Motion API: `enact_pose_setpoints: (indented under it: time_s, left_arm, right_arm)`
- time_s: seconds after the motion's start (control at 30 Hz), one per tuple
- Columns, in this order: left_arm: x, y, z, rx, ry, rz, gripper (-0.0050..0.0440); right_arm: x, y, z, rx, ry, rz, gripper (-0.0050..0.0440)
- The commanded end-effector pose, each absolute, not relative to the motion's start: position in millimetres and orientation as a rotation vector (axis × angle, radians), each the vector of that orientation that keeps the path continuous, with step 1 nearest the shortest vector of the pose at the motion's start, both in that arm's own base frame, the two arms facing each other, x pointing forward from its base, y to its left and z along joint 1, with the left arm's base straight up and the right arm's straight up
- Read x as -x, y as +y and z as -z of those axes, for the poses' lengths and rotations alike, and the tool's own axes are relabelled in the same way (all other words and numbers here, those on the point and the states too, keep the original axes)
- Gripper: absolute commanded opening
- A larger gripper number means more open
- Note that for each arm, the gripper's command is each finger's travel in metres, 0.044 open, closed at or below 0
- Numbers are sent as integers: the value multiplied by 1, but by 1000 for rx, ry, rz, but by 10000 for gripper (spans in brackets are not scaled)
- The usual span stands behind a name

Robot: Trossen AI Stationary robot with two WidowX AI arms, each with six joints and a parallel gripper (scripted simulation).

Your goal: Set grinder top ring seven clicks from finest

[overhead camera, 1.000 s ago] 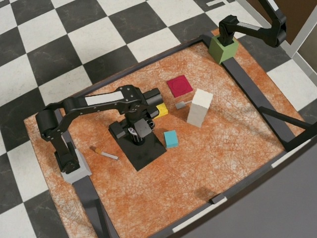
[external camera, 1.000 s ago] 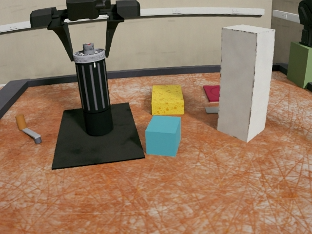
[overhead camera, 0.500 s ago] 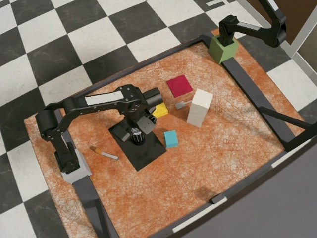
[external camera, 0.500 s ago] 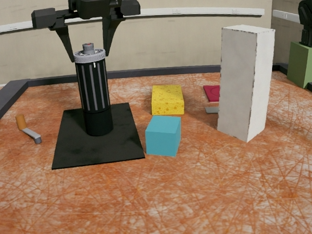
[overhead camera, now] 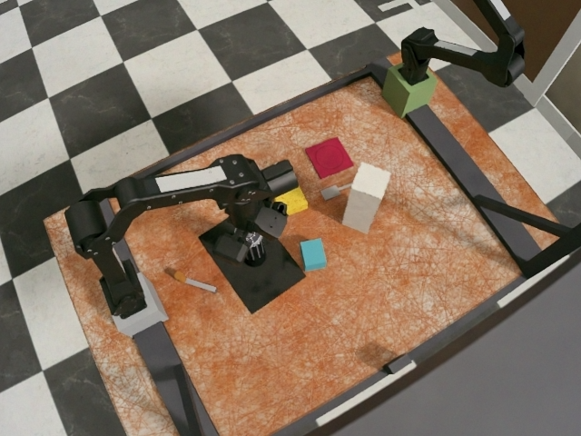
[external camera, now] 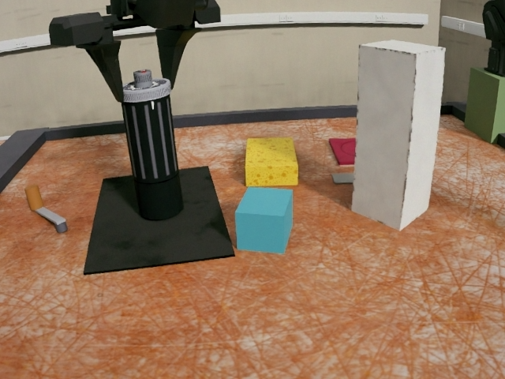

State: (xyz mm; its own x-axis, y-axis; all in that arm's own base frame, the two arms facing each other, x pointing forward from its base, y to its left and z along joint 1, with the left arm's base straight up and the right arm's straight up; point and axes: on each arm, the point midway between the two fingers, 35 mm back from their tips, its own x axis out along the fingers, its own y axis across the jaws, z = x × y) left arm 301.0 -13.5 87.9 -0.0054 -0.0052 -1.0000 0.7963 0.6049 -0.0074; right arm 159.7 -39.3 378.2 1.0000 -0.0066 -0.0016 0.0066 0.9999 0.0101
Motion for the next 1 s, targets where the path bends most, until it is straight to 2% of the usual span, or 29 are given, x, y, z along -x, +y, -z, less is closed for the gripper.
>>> enact_pose_setpoints:
  time_s: [0.0, 0.63, 0.97]
  left_arm:
    - [-304, -13, -96, -662, 1440, 661, 296]
    - [-304, -12, -96, -379, 1505, 389, 296]
    - [-304, -12, -96, -368, 1507, 379, 296]
  right_arm:
    - [-160, -39, -382, -4, 0, 3, 400]
    - [-160, -39, -382, -4, 0, 3, 400]
    - [-160, -39, -382, -4, 0, 3, 400]
